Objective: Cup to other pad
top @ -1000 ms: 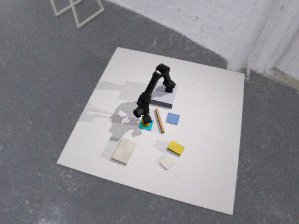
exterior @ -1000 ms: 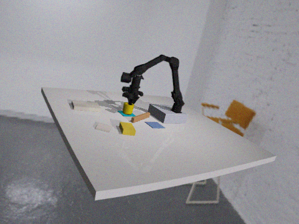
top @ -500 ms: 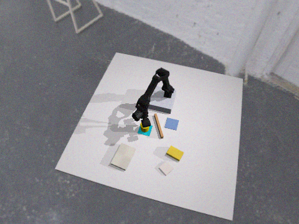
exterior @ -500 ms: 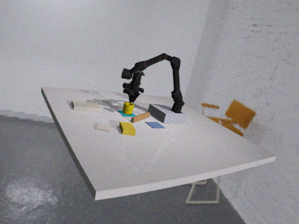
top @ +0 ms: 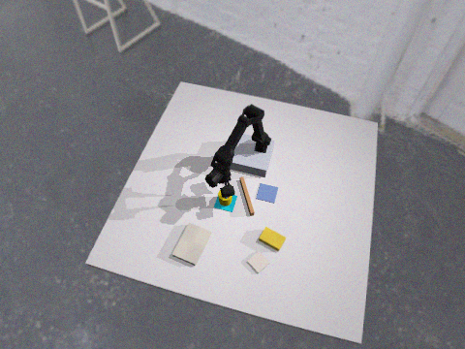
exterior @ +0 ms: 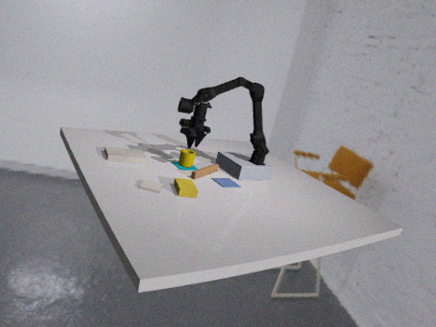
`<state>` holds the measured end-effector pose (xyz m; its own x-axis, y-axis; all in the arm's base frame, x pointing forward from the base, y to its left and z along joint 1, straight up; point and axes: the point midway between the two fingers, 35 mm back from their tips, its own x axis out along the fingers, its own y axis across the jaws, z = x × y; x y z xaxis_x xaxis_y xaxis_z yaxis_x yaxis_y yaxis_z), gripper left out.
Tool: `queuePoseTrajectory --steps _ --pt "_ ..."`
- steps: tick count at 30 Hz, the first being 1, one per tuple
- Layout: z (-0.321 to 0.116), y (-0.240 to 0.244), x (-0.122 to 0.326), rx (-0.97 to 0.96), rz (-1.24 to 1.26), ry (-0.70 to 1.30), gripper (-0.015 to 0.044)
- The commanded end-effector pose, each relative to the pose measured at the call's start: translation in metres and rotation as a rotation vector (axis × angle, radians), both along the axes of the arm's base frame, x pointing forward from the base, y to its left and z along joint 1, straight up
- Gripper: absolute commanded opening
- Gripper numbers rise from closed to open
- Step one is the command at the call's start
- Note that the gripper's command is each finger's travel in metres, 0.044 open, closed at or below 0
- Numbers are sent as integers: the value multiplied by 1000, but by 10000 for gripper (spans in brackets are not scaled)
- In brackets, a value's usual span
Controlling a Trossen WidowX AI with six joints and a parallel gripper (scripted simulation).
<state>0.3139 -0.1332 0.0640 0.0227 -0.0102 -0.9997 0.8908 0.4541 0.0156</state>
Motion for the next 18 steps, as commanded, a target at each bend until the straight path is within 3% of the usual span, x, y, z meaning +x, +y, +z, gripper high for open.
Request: queuePoseTrajectory --steps 1,4,18 --pt "0 0 0 0 0 1 383" --pt "6 0 0 0 0 1 440" --pt "58 1 0 -4 0 -2 440"
